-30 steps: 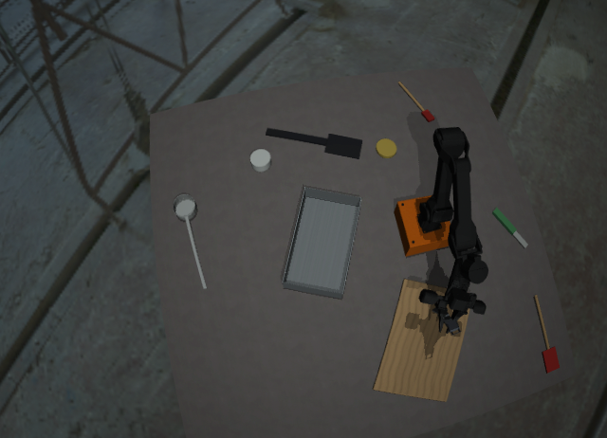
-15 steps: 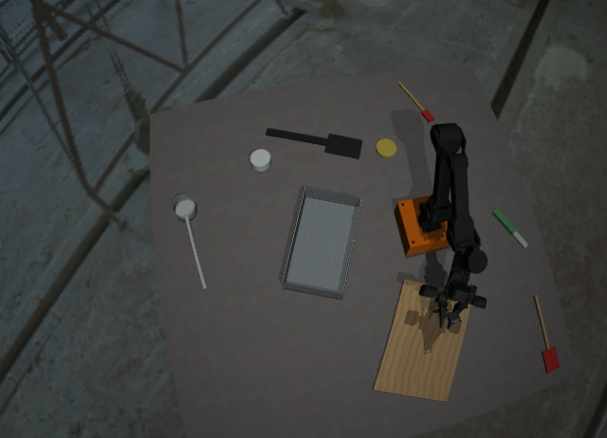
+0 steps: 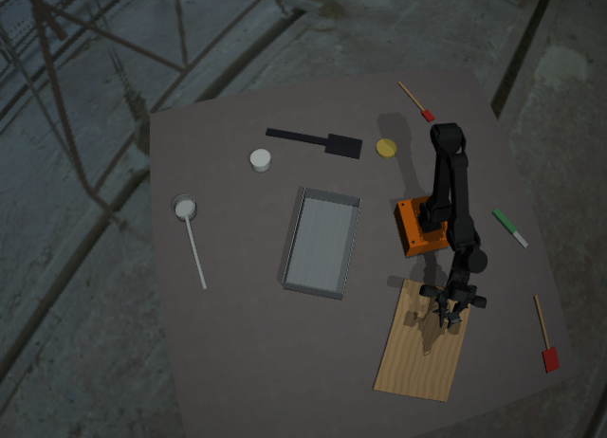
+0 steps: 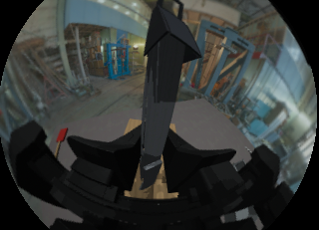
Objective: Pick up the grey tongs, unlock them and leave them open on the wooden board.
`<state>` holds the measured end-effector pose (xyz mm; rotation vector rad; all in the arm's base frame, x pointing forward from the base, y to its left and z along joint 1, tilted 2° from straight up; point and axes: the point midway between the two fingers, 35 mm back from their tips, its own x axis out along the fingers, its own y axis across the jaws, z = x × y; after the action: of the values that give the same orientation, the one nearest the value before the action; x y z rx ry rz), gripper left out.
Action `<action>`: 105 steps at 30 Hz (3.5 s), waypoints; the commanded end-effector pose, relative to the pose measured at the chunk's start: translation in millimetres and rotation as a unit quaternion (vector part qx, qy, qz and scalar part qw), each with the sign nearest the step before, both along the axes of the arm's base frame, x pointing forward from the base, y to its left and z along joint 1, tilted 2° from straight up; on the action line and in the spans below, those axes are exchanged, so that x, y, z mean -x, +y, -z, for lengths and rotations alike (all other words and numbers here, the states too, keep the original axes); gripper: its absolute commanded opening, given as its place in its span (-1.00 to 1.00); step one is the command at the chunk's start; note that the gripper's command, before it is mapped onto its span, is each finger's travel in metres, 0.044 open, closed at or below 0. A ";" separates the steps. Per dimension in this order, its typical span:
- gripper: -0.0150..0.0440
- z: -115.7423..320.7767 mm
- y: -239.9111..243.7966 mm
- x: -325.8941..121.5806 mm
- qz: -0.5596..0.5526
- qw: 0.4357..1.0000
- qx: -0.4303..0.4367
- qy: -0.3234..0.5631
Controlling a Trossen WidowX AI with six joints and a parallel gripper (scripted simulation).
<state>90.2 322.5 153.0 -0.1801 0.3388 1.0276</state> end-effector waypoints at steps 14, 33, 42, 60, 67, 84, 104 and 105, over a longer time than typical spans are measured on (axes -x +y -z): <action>-1.00 -0.9 2.0 -1.3 0.002 1.000 0.004 -0.001; -1.00 23.1 28.4 -8.2 -0.014 0.988 0.145 0.051; -1.00 34.5 35.5 -11.4 -0.018 0.974 0.211 0.084; -1.00 54.5 39.2 -16.3 -0.018 0.928 0.335 0.161; -1.00 60.2 37.6 -17.3 -0.016 0.904 0.380 0.194; -1.00 67.5 28.5 -17.4 -0.005 0.833 0.478 0.280; -1.00 79.9 28.9 -17.7 -0.003 0.826 0.486 0.287; -1.00 81.5 29.1 -17.7 -0.003 0.826 0.486 0.287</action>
<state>108.6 350.5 74.9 -0.8047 1.4145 0.8084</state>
